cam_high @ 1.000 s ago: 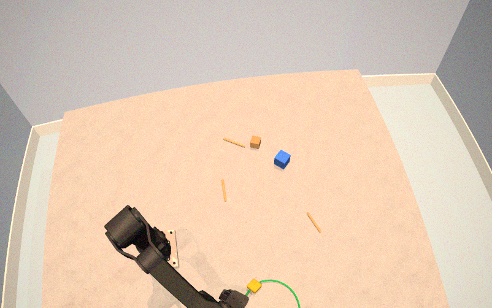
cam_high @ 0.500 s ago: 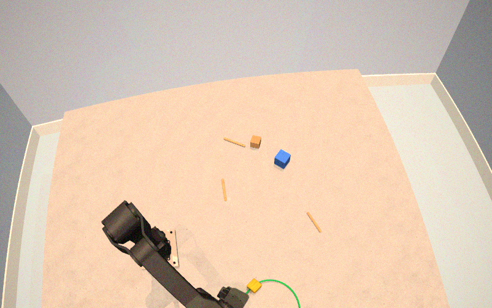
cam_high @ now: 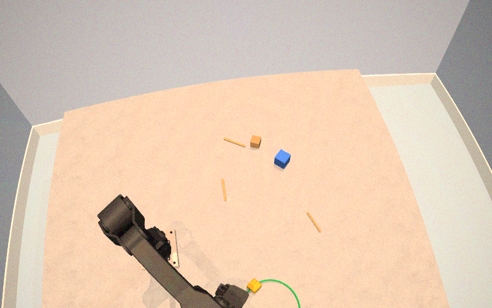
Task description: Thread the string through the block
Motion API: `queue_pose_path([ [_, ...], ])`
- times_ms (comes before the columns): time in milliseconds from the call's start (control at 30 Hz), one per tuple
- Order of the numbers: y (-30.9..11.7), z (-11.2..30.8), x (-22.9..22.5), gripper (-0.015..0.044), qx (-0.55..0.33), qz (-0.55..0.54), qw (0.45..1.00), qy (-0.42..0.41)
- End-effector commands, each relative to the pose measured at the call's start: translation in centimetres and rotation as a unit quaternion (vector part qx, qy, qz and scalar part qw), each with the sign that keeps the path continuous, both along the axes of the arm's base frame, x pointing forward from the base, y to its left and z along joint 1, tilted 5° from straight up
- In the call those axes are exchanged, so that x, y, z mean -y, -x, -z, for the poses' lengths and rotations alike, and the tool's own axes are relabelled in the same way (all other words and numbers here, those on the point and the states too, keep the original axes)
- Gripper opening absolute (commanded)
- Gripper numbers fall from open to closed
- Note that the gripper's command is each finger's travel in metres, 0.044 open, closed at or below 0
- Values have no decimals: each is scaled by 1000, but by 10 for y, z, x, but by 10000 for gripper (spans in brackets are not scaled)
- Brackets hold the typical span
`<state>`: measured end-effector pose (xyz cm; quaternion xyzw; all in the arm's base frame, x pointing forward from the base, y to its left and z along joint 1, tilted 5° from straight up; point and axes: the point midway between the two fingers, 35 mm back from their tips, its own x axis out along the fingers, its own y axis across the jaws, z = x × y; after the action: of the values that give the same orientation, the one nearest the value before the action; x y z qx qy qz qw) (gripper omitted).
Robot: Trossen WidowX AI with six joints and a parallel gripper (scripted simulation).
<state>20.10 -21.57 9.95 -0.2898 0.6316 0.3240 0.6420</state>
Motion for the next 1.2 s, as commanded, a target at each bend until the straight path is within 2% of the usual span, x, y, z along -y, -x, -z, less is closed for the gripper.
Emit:
queue_pose_path([
  [0,-2,-15,1,440,5,1,1000,6],
  [1167,-3,-12,2,440,6,-1,1000,7],
])
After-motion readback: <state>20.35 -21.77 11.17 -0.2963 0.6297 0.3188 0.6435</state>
